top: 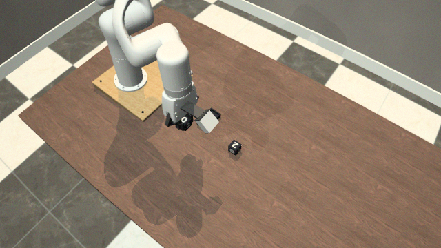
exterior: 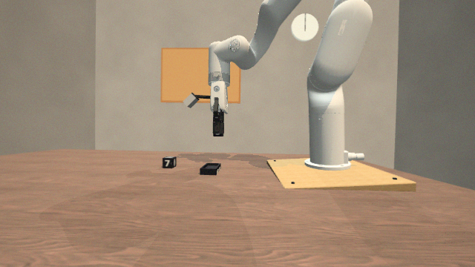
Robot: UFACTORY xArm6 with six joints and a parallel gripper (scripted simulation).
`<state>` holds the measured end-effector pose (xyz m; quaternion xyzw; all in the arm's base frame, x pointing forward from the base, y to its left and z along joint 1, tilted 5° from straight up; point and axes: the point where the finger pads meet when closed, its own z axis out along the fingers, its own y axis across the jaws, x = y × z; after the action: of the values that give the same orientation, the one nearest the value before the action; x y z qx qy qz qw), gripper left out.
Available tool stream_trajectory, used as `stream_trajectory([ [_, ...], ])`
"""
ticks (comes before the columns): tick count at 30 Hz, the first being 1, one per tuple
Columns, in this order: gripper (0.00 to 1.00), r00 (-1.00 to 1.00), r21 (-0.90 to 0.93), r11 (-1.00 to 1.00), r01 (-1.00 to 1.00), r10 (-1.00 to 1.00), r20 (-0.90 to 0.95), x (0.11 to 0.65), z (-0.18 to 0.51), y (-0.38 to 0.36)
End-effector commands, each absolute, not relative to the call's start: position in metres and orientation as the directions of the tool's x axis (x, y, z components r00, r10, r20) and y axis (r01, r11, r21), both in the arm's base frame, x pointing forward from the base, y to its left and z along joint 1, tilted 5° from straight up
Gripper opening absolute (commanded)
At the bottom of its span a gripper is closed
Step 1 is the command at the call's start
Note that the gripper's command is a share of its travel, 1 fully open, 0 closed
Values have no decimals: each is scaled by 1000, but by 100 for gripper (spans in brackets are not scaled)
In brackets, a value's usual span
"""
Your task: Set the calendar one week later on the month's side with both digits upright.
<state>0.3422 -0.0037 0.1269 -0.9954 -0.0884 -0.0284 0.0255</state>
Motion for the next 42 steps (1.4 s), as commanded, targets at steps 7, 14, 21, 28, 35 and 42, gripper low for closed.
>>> stream_trajectory([
  [7, 29, 983, -45, -983, 178, 175, 65, 345, 102, -3],
  [14, 29, 983, -45, -983, 178, 175, 65, 347, 68, -1],
  [21, 29, 983, -45, -983, 178, 175, 65, 348, 48, 0],
  [28, 29, 983, -45, -983, 178, 175, 65, 349, 35, 1],
  [35, 29, 983, -45, -983, 178, 175, 65, 349, 35, 1],
  [42, 29, 983, -45, -983, 178, 175, 65, 349, 35, 1],
])
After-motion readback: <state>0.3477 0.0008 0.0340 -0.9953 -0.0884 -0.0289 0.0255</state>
